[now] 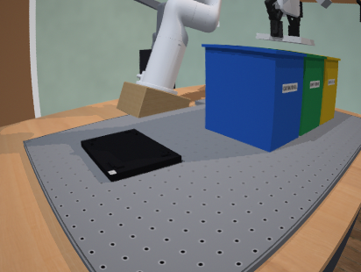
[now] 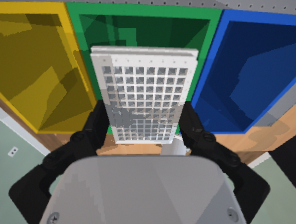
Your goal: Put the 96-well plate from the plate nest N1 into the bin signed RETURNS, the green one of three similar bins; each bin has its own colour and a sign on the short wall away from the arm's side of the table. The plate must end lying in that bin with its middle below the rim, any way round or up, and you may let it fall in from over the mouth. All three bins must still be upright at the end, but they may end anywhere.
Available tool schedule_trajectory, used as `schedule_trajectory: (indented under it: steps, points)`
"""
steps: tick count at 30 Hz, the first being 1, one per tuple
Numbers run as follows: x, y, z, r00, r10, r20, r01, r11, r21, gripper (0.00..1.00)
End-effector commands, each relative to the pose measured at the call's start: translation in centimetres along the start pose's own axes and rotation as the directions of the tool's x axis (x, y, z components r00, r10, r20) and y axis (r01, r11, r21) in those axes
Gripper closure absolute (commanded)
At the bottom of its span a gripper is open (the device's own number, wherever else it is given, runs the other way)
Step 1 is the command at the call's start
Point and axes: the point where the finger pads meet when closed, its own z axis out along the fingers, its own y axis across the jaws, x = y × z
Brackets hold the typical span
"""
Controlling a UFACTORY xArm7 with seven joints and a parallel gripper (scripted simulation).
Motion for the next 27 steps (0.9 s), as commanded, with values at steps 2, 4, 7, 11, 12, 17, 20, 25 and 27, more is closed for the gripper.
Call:
schedule_trajectory:
  steps: [2,4,7,11,12,17,20,25,27]
  points:
    - [0.09,0.01,-0.08,1.000,0.000,-0.004,0.000,1.000,0.000,1.00]
    - [0.09,0.01,-0.07,1.000,0.000,-0.004,0.000,1.000,0.000,1.00]
    - [0.09,0.01,-0.02,1.000,0.000,-0.004,0.000,1.000,0.000,1.00]
    - [0.09,0.01,0.05,1.000,0.000,-0.004,0.000,1.000,0.000,1.00]
    - [0.09,0.01,0.06,1.000,0.000,-0.004,0.000,1.000,0.000,1.00]
    - [0.09,0.01,0.15,1.000,0.000,-0.004,0.000,1.000,0.000,1.00]
    - [0.09,0.01,0.16,1.000,0.000,-0.004,0.000,1.000,0.000,1.00]
    - [0.09,0.02,0.25,1.000,0.000,-0.004,0.000,1.000,0.000,1.00]
    - [0.09,0.02,0.28,1.000,0.000,-0.004,0.000,1.000,0.000,1.00]
